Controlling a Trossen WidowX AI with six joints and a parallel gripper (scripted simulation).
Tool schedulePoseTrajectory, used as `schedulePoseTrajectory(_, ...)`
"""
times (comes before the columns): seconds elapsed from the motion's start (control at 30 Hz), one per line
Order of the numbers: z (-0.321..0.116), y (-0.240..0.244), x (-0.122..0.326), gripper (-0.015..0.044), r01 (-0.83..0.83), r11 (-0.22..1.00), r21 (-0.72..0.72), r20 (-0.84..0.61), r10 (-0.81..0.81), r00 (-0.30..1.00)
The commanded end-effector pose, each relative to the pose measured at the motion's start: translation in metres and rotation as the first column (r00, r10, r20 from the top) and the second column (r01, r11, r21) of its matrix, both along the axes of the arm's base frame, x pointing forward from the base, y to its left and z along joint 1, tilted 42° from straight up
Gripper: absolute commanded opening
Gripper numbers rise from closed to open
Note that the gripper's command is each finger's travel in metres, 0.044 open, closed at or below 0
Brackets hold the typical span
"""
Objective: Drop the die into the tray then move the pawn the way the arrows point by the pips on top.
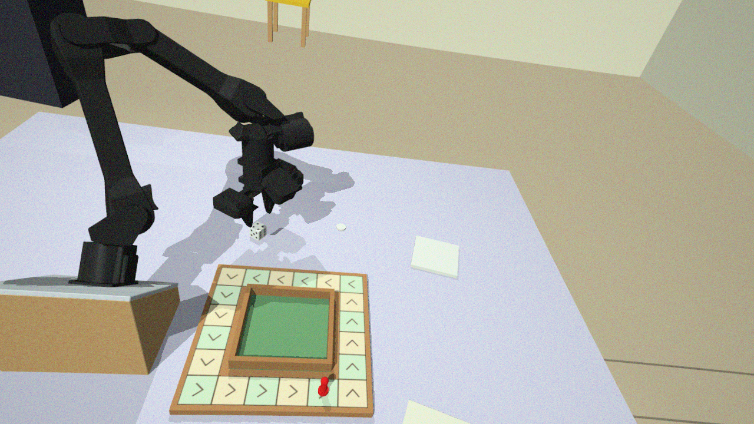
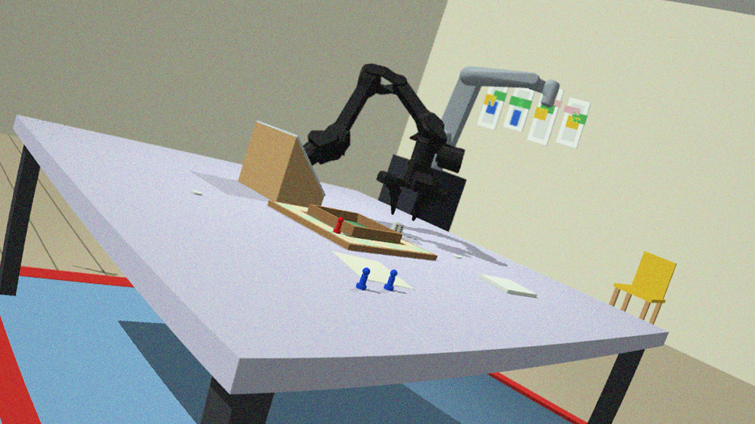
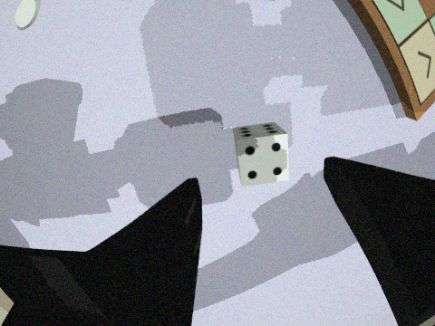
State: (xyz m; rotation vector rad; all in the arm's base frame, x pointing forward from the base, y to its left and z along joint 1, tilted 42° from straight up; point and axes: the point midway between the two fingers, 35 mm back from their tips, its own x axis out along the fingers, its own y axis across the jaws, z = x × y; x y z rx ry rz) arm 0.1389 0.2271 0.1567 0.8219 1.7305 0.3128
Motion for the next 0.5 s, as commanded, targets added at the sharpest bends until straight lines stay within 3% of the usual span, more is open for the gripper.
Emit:
schedulePoseTrajectory(0.0,-0.007,0.003,-0.002,0.0275,0.003,1.0,-0.007,-0.007,-0.003,1.0)
schedulePoseTrajectory(0.47,-0.024,0.017,-0.005,0.0275,0.003,1.0,-0.006,-0.008,-0.003,1.0)
